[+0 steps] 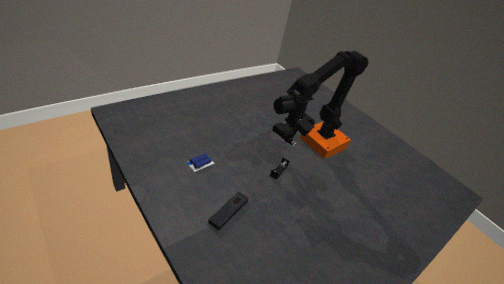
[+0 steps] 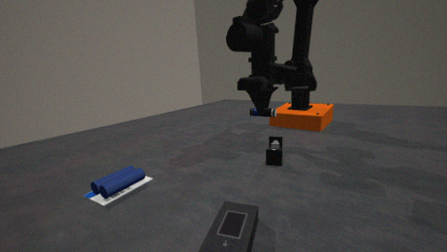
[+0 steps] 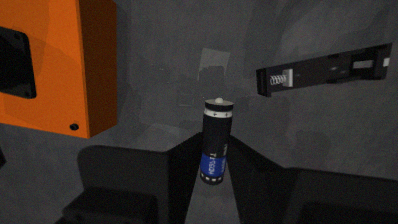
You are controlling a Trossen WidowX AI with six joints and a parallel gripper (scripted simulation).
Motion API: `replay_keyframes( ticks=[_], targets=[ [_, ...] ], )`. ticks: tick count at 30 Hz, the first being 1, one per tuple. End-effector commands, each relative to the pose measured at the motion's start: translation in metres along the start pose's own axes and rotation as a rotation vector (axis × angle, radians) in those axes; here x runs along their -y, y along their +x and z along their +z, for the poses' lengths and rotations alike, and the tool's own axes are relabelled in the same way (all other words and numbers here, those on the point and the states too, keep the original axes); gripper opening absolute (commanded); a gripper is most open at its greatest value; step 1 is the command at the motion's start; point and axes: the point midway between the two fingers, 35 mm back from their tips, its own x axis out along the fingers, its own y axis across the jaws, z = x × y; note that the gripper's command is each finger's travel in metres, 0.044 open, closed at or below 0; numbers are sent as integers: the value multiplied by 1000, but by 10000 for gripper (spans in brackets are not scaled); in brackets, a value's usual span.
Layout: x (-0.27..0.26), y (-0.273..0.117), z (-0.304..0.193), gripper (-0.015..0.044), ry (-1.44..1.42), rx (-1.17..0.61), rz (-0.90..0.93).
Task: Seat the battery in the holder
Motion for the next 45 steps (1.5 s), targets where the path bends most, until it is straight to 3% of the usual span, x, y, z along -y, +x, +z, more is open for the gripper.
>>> replay_keyframes(
  ticks=[1,29,45],
  targets=[
    [16,-3,5,69,181,-2,6],
    [101,-12,61,69,1310,1,-3],
    [105,2,63,69,1332,68,-50]
  ],
)
